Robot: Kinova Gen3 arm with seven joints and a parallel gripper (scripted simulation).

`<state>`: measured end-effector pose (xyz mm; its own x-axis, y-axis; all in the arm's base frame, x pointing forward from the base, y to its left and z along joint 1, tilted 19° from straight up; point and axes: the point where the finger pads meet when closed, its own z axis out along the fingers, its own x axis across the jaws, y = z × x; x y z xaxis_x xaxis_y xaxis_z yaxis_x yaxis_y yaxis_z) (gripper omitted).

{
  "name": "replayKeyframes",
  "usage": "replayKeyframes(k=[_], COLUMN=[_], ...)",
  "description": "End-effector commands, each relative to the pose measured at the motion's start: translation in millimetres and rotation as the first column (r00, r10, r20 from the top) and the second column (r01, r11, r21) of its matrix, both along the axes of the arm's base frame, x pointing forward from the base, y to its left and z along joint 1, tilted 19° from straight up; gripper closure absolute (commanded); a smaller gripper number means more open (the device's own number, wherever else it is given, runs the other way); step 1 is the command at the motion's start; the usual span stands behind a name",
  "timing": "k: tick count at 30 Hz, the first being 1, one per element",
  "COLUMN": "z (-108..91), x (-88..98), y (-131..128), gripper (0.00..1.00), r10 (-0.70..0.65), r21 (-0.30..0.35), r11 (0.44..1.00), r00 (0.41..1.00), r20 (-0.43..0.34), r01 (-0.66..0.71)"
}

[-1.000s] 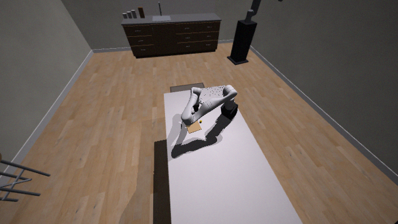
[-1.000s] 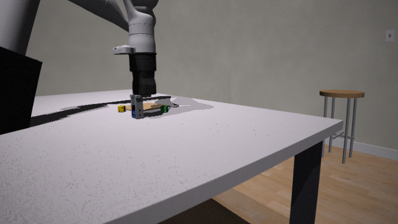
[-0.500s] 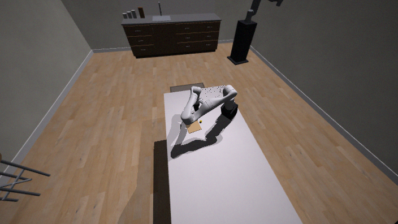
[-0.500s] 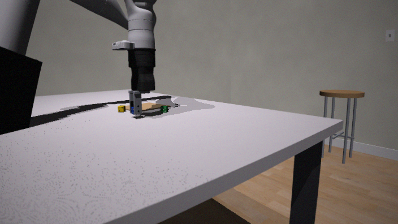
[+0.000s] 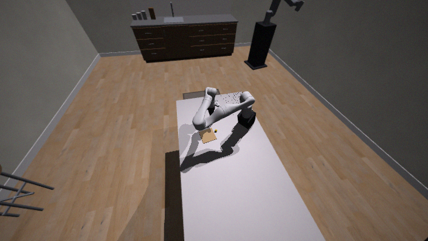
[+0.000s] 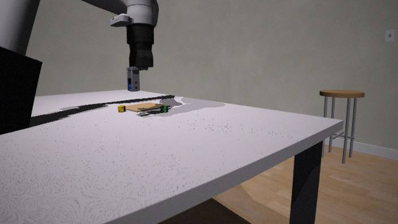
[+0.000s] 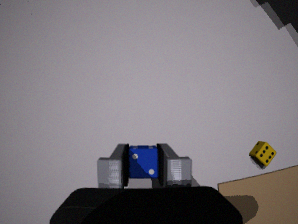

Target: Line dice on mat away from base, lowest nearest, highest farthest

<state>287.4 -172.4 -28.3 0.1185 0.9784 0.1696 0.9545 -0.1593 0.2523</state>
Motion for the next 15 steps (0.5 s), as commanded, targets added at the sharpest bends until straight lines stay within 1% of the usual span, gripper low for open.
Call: replayKeyframes(k=[1, 6, 15], z=[14.1, 22.9, 23.6], x=[2.1, -0.6, -0.8], y=[-4.6, -5.8, -5.9], gripper=[0.60, 0.60, 0.60], r10=[-0.010, -0.010, -0.010], r21=[-0.004, -0.004, -0.004], r11=[1.000, 1.000, 1.000], r00=[1.000, 1.000, 1.000], r20=[0.020, 0.020, 0.020], r01=[0.010, 0.010, 0.010])
